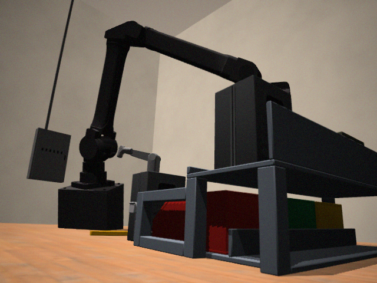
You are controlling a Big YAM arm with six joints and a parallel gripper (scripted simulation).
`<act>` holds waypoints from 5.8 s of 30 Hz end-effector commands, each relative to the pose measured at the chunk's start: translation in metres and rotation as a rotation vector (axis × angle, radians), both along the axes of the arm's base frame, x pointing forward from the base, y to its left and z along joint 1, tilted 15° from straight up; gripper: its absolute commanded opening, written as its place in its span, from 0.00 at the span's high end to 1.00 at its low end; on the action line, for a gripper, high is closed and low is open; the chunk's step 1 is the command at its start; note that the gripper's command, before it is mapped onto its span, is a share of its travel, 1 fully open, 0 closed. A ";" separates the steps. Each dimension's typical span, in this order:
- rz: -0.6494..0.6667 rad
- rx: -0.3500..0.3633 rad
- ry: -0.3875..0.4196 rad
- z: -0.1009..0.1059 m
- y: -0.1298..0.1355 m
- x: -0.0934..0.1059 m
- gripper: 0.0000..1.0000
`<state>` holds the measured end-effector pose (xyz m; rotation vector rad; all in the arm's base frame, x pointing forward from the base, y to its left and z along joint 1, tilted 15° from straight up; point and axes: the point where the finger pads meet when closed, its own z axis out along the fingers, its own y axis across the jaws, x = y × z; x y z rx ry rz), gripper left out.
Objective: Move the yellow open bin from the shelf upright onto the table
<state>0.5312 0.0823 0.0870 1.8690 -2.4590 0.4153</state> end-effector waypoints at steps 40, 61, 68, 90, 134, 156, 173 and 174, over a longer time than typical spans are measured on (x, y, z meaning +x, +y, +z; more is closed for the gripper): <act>0.003 0.006 -0.036 0.022 -0.001 0.029 1.00; 0.003 0.006 -0.036 0.022 -0.001 0.029 1.00; 0.003 0.006 -0.036 0.022 -0.001 0.029 1.00; 0.000 -0.001 0.003 -0.042 -0.015 0.018 1.00; 0.016 0.005 -0.025 -0.032 -0.005 0.025 0.10; 0.000 0.000 0.003 -0.072 -0.022 0.022 0.10; 0.000 0.000 0.003 -0.100 -0.028 0.026 0.10; 0.000 0.000 0.003 -0.101 -0.029 0.027 0.10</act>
